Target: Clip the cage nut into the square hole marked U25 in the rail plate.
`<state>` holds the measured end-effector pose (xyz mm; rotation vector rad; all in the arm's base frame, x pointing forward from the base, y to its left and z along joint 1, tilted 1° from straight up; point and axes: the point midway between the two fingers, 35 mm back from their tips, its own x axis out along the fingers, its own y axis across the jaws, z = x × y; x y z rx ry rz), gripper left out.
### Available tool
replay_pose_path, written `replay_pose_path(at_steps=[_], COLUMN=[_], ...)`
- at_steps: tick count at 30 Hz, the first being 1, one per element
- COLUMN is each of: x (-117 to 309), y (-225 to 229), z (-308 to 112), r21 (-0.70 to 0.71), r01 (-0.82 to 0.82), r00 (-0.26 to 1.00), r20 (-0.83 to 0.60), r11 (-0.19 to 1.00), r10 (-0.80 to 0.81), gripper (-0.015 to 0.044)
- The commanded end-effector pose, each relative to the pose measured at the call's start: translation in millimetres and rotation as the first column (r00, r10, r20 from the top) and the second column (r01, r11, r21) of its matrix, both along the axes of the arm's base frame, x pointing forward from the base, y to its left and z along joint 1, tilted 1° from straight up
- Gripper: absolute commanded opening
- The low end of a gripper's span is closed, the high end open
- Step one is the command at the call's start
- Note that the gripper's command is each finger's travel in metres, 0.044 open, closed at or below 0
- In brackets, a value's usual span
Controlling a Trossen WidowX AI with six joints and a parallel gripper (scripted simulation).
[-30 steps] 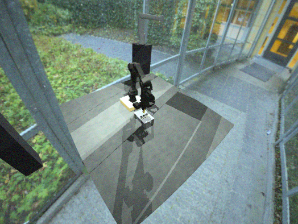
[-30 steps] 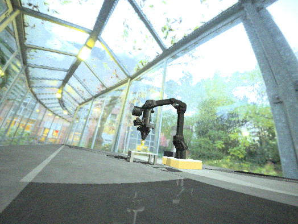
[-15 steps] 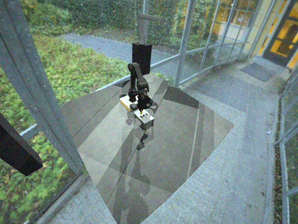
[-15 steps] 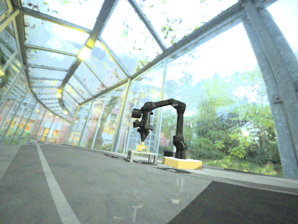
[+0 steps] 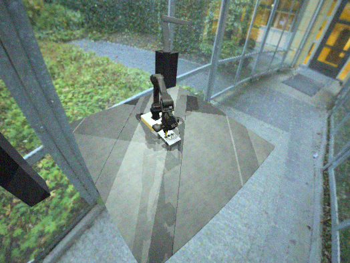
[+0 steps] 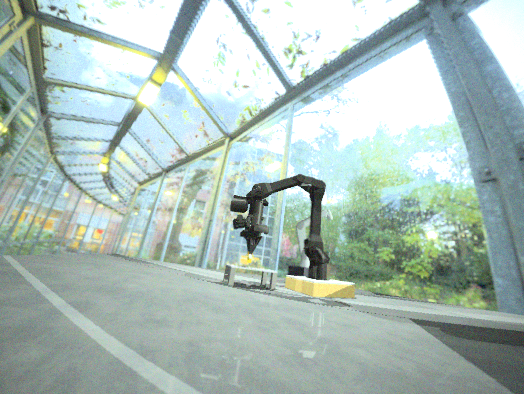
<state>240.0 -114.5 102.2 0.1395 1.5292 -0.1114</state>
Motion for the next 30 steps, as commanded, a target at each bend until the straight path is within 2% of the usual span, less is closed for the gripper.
replay_pose_path(at_steps=[1,14,30], x=[0.6,1.1,1.1], y=[0.3,0.2,0.2], z=[-7.1,-26.6,-26.8], r21=[0.008,0.008,0.008], r01=[-0.006,-0.006,-0.006], r00=[1.000,1.000,1.000], r20=[-0.004,-0.004,-0.004], r11=[1.000,1.000,1.000], r10=[0.006,0.006,0.006], gripper=[0.0034,0.0034,0.0034])
